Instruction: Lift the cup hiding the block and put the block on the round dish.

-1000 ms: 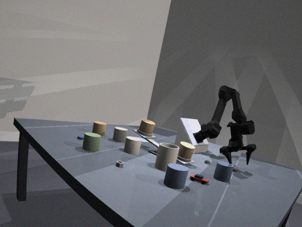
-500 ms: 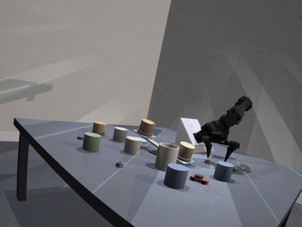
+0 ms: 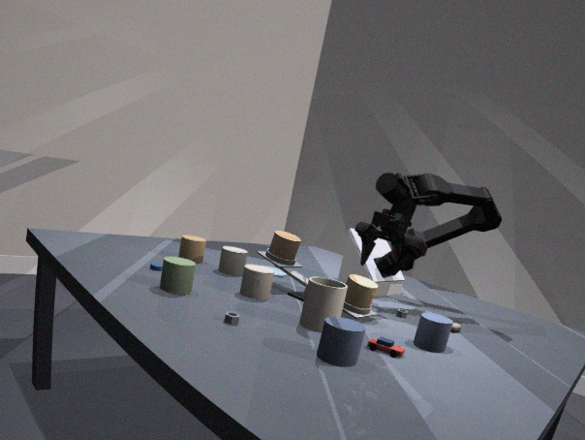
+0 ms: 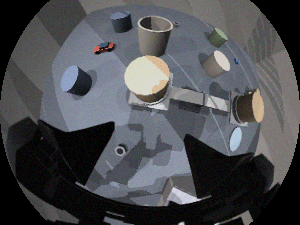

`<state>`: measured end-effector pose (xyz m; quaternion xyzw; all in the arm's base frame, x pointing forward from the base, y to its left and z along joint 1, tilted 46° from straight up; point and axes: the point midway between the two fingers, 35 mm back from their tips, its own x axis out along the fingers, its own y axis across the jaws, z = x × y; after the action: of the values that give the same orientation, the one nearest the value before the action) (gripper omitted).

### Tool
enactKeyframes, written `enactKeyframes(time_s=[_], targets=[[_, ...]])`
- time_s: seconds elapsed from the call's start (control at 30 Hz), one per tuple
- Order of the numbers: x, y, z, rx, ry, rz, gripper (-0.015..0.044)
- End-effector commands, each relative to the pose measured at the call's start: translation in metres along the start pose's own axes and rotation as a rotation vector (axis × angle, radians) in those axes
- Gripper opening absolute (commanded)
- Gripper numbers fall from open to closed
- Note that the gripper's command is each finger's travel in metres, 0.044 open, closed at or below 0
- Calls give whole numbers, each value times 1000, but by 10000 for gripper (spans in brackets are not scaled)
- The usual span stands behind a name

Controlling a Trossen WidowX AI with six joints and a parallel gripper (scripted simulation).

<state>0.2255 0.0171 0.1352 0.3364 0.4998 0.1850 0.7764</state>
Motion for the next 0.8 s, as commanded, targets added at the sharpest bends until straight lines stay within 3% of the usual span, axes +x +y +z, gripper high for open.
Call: enactKeyframes(time_s=[0.0,0.43,0.77], targets=[[-23,-30,13,11,-68,5,440],[-115,-120,15,20,-401,-2,440],[-116,-122,16,44,-393,5,440]])
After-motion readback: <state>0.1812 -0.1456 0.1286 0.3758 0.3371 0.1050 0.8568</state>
